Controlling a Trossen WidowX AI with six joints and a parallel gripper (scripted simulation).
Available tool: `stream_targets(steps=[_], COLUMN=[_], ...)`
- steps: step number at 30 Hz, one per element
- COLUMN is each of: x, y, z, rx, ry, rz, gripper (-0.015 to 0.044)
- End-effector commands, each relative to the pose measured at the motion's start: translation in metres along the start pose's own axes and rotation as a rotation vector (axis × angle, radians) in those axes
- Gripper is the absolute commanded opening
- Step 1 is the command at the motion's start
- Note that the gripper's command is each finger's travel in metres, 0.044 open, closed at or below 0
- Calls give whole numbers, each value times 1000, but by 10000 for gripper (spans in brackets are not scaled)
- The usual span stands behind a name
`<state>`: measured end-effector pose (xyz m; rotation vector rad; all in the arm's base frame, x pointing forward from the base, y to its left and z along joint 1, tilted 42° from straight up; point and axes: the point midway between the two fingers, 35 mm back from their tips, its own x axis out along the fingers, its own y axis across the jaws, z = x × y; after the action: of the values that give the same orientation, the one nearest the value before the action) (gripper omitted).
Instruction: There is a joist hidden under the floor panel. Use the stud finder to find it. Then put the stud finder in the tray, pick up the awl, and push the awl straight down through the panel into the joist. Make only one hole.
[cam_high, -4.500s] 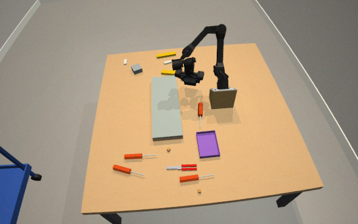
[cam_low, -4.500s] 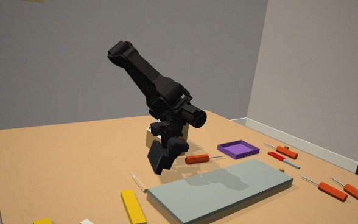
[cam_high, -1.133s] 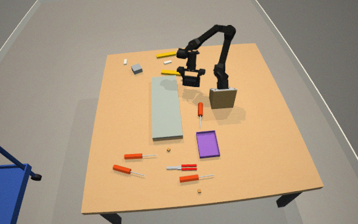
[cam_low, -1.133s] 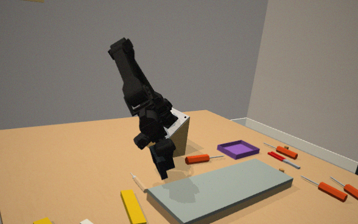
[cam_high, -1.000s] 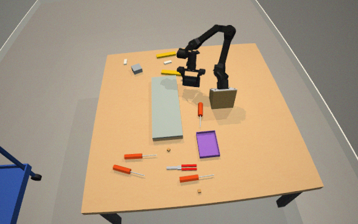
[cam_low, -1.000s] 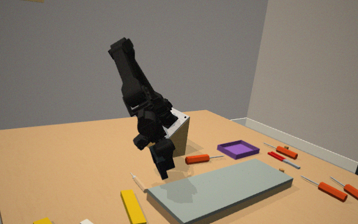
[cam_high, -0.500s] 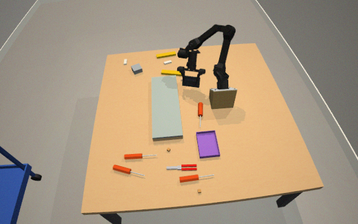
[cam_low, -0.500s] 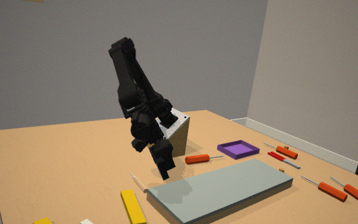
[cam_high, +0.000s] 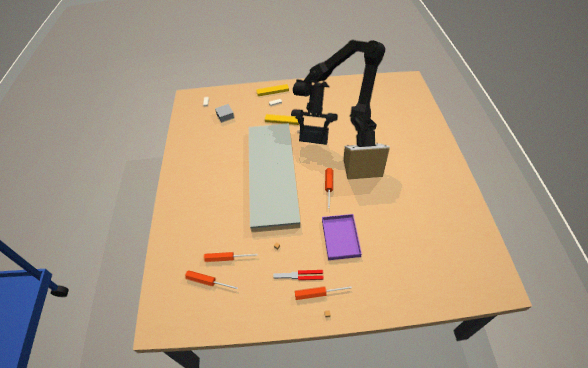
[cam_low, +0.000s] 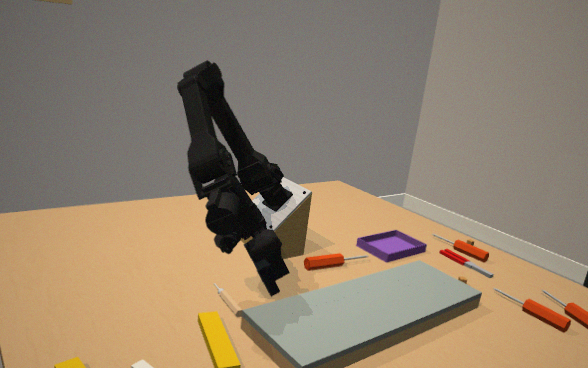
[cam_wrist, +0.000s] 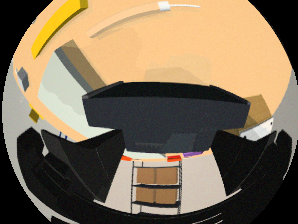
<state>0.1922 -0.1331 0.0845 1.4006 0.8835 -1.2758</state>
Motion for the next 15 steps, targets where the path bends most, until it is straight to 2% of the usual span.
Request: stream_targets(steps=[1, 15], x=[0, -1], y=[2, 2], z=[-1, 2], rx=[-5, -6], ry=[36, 117], rz=[2, 9], gripper=[0, 0])
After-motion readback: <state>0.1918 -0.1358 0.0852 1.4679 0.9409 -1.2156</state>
